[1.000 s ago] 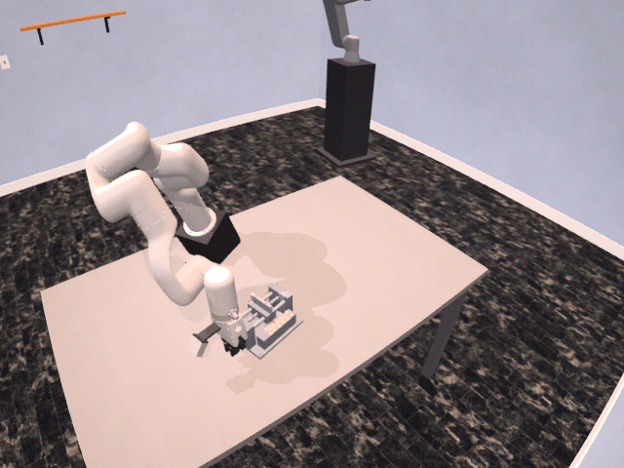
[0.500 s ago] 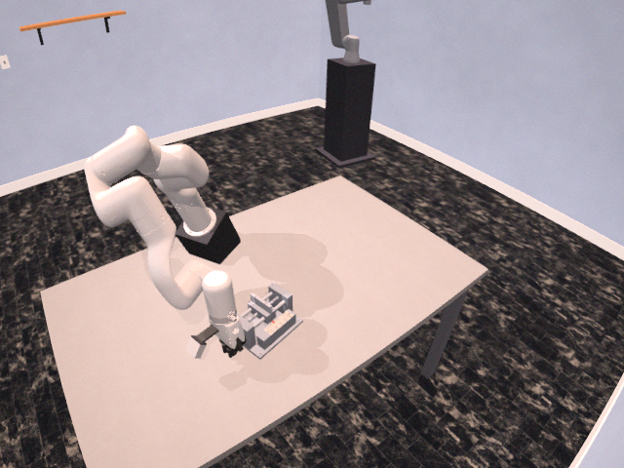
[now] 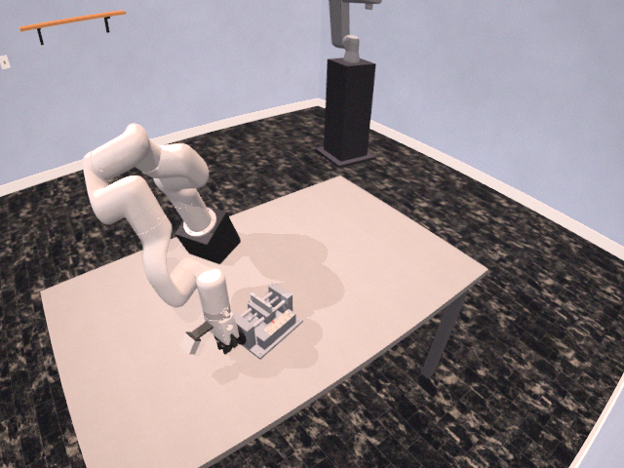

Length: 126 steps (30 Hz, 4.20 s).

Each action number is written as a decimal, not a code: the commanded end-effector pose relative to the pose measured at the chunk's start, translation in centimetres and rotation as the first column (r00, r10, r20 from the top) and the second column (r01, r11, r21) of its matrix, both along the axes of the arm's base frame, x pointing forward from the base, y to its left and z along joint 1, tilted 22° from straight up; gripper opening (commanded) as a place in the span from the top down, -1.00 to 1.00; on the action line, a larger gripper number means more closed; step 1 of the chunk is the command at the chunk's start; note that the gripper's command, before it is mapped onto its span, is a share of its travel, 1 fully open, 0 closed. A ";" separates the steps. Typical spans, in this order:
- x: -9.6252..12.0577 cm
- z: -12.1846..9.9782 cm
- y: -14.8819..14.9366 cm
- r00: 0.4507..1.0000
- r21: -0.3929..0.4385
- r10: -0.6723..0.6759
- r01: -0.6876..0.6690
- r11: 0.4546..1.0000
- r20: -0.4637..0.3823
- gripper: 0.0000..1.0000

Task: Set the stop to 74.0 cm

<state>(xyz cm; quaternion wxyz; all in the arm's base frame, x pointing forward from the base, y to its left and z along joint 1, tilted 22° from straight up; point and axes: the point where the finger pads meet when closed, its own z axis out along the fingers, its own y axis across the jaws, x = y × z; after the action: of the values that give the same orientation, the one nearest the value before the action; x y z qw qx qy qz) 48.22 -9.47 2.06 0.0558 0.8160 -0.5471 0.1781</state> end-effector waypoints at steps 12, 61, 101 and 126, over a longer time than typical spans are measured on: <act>-2.4 1.3 -0.4 1.000 -0.001 0.000 0.000 1.000 0.000 0.88; 0.8 5.7 2.6 1.000 -0.001 0.000 0.000 1.000 0.000 0.88; -0.2 0.0 -0.1 1.000 -0.001 0.000 0.000 1.000 -0.001 0.88; -3.2 2.7 -0.1 1.000 -0.001 0.000 0.000 1.000 0.000 0.88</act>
<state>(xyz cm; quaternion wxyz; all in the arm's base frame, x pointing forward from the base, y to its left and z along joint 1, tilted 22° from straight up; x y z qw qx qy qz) 45.10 -9.71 4.46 0.0564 0.8158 -0.5475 0.1778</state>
